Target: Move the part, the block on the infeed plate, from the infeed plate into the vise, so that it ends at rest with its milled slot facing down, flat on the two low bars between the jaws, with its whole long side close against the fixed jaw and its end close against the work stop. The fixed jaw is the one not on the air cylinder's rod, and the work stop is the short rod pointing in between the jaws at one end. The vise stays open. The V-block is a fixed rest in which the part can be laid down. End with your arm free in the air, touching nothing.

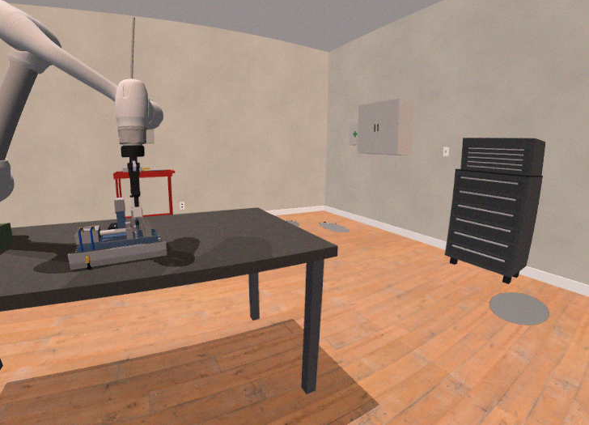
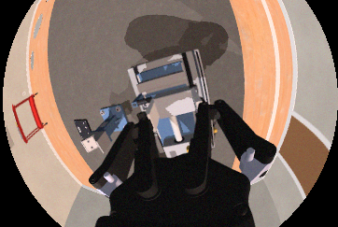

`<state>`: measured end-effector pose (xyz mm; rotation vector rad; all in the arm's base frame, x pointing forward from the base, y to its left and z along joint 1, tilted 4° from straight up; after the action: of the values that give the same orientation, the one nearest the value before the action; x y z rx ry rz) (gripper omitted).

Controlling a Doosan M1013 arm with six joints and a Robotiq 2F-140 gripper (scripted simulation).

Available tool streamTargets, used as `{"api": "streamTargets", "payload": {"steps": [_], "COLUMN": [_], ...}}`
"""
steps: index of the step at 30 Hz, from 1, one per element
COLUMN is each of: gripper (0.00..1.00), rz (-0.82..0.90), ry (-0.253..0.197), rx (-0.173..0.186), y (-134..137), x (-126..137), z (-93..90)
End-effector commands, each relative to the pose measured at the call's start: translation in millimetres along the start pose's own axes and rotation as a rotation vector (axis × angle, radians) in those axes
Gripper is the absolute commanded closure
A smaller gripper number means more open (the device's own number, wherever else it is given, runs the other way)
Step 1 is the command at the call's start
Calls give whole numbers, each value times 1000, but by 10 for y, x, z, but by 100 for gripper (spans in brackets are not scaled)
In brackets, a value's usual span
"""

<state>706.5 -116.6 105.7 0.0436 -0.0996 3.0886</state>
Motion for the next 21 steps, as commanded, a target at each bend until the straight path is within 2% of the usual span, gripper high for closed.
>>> {"api": "streamTargets", "payload": {"steps": [1, 21], "gripper": [100, 100], "rz": [-2, -4], "ry": [-2, -2], "rx": [-3, -3], "y": [-26, -26], "x": [27, 27], "z": [-30, -50]}}
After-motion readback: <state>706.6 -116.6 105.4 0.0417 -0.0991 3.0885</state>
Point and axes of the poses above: the point where the finger pads meet when closed, its own z axis back along the fingers, its own y axis across the jaws, x = y × z, the point moved 6 cm from there along z, back along the fingers, and after that the axes turned 12 degrees about -z, right-handed, at the moved point
